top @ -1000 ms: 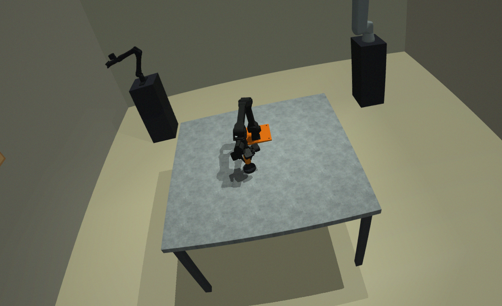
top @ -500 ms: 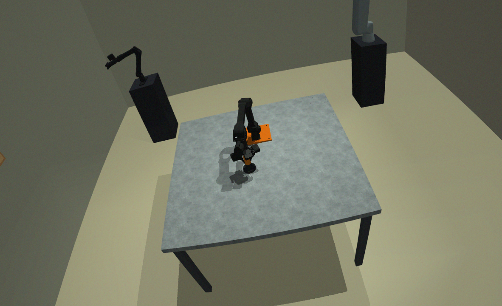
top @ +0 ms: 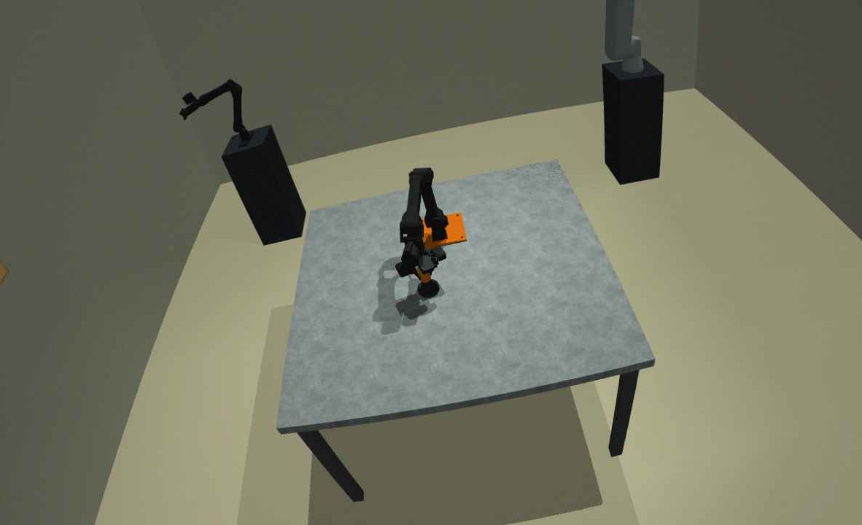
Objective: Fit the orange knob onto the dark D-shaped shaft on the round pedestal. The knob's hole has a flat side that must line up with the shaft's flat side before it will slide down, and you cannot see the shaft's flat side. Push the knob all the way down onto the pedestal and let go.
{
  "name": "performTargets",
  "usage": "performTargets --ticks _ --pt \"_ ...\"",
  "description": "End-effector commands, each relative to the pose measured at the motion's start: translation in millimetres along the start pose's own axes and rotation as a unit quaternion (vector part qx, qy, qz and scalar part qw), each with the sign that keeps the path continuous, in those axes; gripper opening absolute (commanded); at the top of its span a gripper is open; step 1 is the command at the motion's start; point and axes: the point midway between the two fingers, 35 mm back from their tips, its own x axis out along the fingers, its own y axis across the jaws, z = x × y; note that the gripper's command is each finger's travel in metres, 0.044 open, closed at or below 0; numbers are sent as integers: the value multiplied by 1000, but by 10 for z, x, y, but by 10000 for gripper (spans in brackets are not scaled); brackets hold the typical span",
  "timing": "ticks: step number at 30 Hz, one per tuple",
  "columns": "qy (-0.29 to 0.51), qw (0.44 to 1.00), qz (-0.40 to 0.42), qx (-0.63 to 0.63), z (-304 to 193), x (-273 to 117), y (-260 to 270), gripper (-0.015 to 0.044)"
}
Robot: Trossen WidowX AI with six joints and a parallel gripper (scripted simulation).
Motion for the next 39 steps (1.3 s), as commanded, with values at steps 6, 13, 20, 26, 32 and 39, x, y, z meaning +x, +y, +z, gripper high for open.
performTargets --ticks 6,13,20,26,32,39 --pt "-5 1000 -1 -6 -26 -26 24 0" --pt "-5 1000 -1 -6 -18 20 19 0" --pt "-5 1000 -1 -6 -15 26 18 0" --pt "-5 1000 -1 -6 -3 -15 12 0" --pt "-5 998 -2 -69 1 -32 9 0" --pt "-5 994 -2 -111 30 -31 -11 0"
